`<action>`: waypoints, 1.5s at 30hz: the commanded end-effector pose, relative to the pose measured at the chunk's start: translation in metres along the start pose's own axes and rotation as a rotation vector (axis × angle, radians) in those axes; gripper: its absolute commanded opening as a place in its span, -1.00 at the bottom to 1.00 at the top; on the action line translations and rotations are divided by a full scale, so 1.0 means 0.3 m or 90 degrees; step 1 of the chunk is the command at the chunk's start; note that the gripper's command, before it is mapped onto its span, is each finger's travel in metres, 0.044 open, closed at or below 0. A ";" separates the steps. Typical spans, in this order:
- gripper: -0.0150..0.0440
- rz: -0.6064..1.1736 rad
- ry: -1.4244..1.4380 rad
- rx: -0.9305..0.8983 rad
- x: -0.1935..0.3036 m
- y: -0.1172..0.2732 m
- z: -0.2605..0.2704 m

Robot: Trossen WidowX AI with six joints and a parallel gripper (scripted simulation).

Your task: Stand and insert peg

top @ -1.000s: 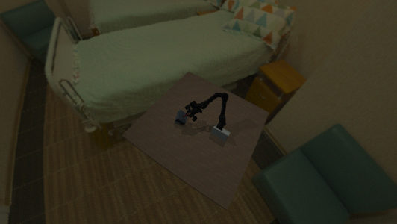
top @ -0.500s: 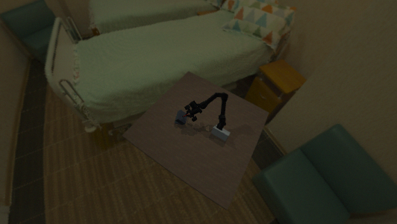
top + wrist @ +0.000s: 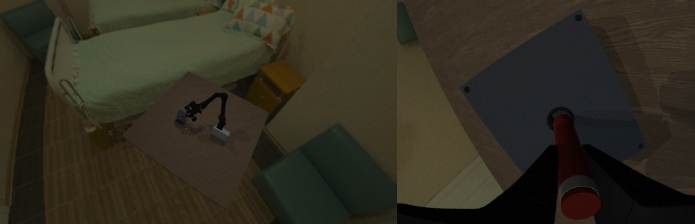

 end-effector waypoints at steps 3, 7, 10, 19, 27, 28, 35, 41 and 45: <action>-0.49 0.001 -0.002 -0.001 0.004 -0.006 0.003; -0.49 0.001 -0.002 -0.002 0.004 -0.014 0.004; -0.49 0.001 -0.002 -0.002 0.005 -0.021 0.004; -0.49 0.001 -0.002 -0.002 0.007 -0.039 0.003; -0.49 0.001 -0.002 -0.002 0.008 -0.057 0.003; -0.49 0.001 -0.002 -0.002 0.008 -0.060 0.003; -0.49 0.001 -0.002 -0.002 0.008 -0.075 0.003; -0.49 0.001 -0.002 -0.002 0.008 -0.089 0.003; -0.49 0.000 -0.002 -0.002 0.008 -0.098 0.003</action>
Point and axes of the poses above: the point midway between the two fingers, 35 mm back from their tips, its own y axis back along the fingers, its own z axis across the jaws, x = y × z, the point moved 8 cm from there along y, back along the fingers, and after that the axes turned 15 degrees about -y, right-handed, at the moved point
